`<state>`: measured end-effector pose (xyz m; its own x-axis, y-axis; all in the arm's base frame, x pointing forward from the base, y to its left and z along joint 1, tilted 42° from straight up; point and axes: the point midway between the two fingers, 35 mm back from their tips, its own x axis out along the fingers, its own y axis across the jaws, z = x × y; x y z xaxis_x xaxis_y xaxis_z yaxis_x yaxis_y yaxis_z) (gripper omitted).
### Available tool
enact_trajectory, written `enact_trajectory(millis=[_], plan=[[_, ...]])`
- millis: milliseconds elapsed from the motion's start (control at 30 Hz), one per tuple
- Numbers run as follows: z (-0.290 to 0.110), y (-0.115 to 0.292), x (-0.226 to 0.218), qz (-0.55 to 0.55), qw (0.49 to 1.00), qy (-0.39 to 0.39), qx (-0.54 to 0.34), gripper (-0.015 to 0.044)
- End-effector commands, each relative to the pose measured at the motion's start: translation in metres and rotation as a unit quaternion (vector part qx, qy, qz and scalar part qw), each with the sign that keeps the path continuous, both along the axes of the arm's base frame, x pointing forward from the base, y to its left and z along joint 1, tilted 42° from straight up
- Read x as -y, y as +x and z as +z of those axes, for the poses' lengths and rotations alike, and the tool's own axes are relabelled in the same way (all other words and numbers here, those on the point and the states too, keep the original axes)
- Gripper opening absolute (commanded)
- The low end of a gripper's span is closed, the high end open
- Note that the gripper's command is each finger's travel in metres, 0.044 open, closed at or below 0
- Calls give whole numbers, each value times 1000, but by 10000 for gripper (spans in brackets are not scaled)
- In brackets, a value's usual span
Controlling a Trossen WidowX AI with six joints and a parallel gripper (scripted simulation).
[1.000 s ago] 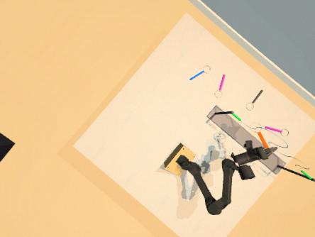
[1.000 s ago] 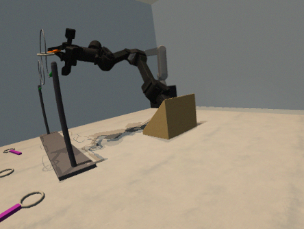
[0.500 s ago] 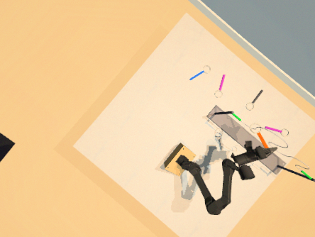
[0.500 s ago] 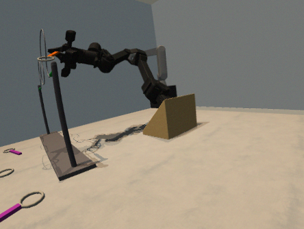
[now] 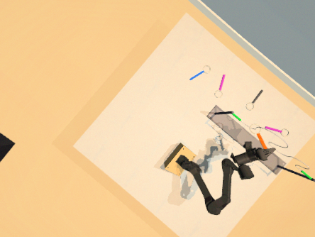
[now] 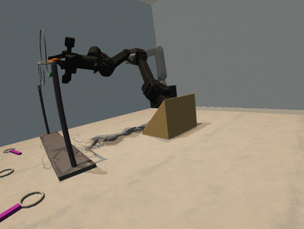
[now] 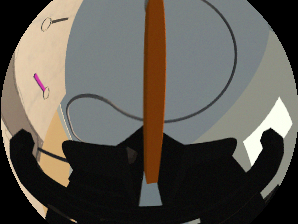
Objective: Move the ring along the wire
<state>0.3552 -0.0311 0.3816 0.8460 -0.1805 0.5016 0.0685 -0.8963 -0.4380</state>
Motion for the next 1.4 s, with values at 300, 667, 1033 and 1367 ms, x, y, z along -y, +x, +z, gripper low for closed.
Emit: enact_trajectory(millis=[300, 667, 1033, 1367], plan=[[-27, -2, 36, 3, 990, 139, 11, -150], [-61, -3, 61, 6, 962, 271, 19, -150], [-96, 4, 78, 33, 920, 389, 10, -150], [-135, 8, 85, 49, 864, 501, 12, -150]])
